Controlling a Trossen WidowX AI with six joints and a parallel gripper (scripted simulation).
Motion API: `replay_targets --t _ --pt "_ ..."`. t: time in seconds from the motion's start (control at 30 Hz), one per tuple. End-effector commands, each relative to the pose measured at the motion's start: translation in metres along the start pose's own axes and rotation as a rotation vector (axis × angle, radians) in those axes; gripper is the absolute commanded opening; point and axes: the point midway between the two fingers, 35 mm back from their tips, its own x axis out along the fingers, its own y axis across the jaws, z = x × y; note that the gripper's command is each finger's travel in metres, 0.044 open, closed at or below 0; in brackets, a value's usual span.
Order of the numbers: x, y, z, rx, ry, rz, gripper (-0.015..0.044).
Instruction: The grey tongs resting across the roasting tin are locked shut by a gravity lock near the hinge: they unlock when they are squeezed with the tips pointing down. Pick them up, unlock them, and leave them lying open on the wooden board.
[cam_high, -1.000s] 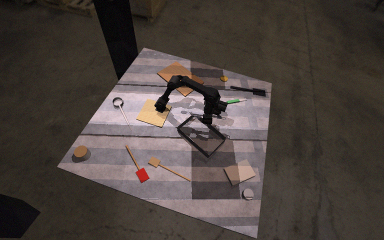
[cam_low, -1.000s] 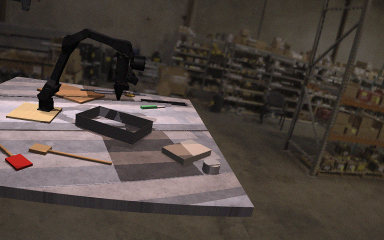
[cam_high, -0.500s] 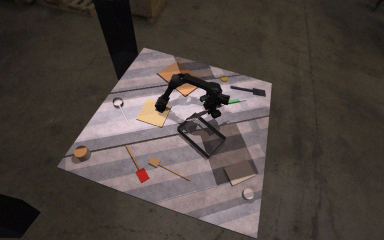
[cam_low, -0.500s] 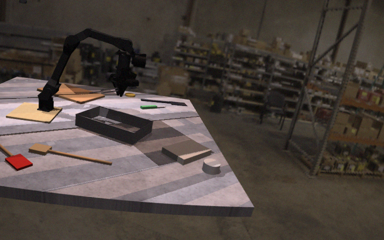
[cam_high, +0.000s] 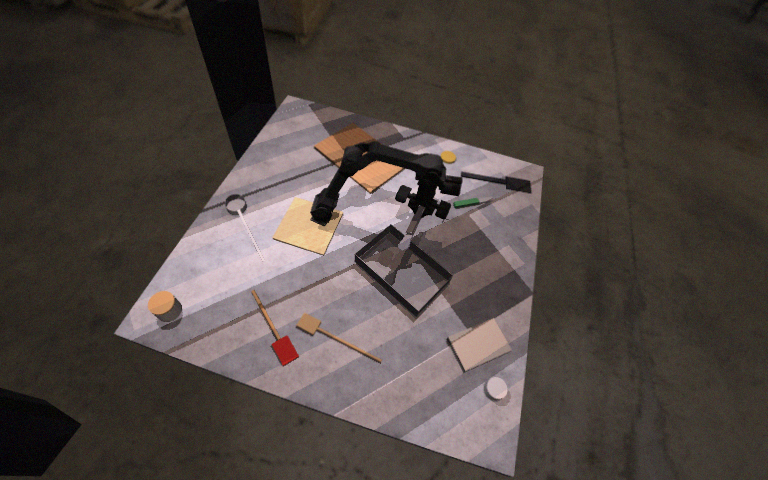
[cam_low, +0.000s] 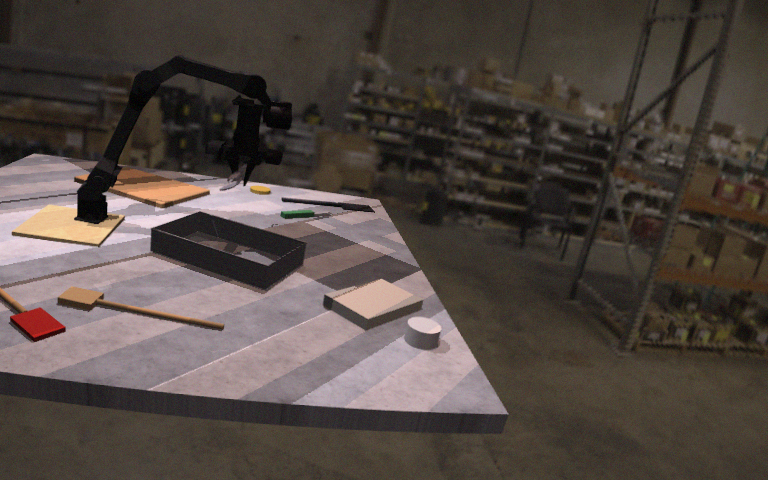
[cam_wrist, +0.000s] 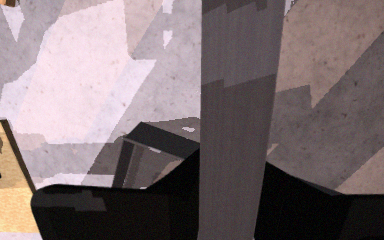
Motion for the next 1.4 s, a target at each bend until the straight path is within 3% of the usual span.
replay_targets --t 0.0,1.37 --pt "-0.004 0.002 0.011 -0.178 -0.001 -0.006 -0.0150" --pt "-0.024 0.047 0.114 -1.914 -0.009 -0.007 -0.0150"
